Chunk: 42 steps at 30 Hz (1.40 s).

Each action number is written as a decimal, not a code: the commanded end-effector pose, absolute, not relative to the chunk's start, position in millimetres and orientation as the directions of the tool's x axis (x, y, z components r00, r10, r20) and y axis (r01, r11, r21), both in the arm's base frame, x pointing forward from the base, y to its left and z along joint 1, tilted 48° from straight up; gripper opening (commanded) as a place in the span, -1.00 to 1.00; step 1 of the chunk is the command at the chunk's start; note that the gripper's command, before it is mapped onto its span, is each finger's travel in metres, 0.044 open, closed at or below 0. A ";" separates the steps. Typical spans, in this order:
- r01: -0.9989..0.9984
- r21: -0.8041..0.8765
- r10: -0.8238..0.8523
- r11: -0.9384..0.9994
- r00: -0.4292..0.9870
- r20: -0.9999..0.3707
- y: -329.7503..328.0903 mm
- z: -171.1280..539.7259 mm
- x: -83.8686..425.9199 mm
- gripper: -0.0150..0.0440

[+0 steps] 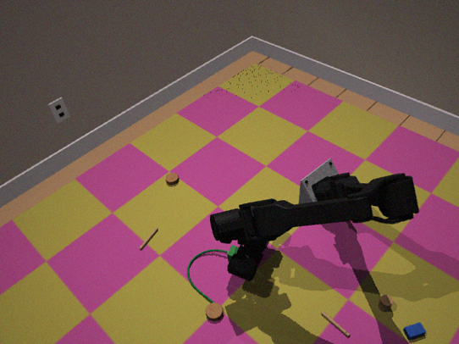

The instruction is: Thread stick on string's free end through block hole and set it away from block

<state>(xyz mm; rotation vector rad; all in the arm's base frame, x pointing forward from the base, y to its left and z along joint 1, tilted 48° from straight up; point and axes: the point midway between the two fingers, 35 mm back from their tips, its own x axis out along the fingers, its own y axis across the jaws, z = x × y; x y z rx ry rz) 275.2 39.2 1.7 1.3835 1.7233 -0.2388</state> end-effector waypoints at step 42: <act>0.862 0.369 0.700 0.347 0.023 -0.713 63.3 27.8 251.8 -0.49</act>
